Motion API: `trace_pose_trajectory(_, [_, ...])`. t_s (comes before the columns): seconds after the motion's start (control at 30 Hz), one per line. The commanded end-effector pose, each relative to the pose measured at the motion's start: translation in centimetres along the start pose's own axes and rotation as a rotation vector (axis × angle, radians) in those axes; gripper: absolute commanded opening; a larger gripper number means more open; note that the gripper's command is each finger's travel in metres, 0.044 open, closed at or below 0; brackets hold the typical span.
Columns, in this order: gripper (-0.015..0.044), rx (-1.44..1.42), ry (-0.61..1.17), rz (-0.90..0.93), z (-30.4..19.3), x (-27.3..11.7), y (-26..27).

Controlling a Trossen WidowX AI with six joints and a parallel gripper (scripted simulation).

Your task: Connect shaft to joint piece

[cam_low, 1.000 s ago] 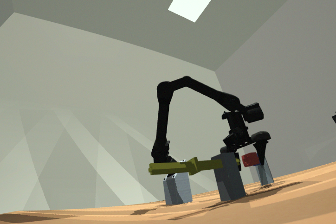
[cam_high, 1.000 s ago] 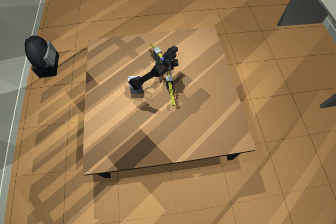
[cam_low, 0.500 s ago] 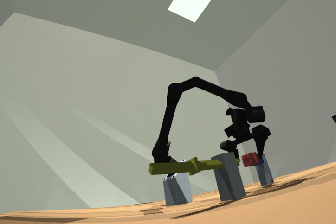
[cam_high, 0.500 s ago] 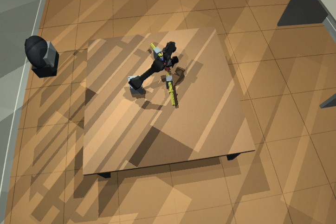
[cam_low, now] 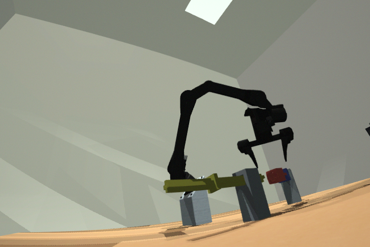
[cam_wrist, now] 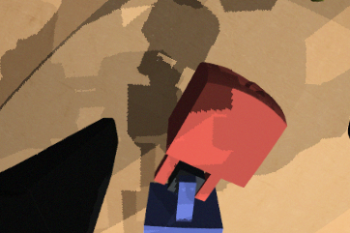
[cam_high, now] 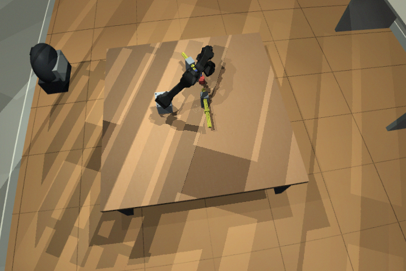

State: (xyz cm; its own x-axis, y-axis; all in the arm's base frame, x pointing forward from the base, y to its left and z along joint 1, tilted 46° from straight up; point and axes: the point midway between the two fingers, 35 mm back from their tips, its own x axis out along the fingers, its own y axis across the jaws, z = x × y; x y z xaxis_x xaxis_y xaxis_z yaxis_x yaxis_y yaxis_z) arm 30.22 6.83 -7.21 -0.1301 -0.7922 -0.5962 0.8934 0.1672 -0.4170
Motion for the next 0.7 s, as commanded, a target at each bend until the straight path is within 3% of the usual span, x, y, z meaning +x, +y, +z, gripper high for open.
trace_pose_trajectory(0.0, [0.0440, -0.113, 0.016, 0.010, 0.1, -1.1, 0.0])
trace_pose_trajectory(0.67, [0.0440, -0.794, 0.071, 0.089, 1.0, -7.1, -1.1])
